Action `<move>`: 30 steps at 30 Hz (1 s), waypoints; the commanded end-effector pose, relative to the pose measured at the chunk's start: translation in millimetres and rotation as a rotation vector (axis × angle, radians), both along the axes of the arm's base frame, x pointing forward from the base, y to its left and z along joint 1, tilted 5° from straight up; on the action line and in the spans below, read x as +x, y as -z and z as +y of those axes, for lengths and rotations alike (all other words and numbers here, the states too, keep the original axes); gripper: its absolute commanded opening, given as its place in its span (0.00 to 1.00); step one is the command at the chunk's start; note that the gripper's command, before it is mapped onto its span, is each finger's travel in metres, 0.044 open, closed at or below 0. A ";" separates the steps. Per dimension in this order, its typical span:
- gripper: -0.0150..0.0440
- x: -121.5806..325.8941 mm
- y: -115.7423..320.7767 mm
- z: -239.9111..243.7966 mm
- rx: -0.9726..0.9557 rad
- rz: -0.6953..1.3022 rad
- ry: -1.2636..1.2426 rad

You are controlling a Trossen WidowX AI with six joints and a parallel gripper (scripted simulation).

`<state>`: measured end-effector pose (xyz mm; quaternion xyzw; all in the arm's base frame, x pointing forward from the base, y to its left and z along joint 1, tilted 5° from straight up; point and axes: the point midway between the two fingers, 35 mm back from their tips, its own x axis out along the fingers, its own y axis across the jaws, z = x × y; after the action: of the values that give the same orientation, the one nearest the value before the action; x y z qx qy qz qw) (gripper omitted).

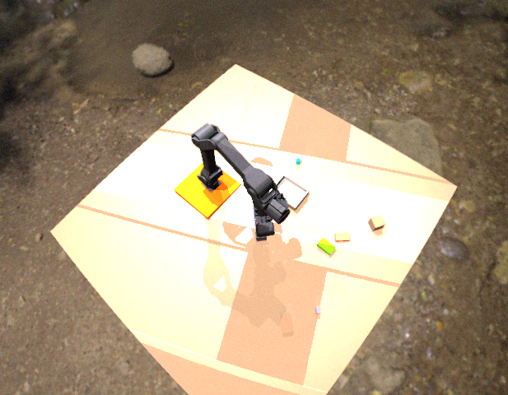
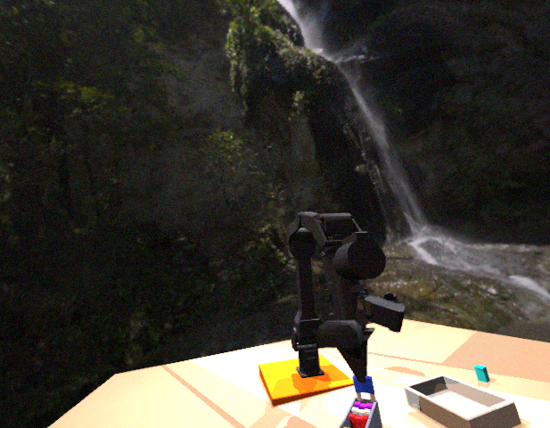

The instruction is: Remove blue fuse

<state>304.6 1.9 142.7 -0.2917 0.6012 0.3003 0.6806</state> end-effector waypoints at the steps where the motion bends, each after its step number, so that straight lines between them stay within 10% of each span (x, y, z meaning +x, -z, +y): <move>1: 0.25 1.5 -0.9 18.3 -0.003 0.005 0.001; 30: 0.25 -25.4 -8.9 167.3 0.013 0.005 0.000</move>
<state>285.0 155.7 151.5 -0.2863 0.5991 0.3069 0.6819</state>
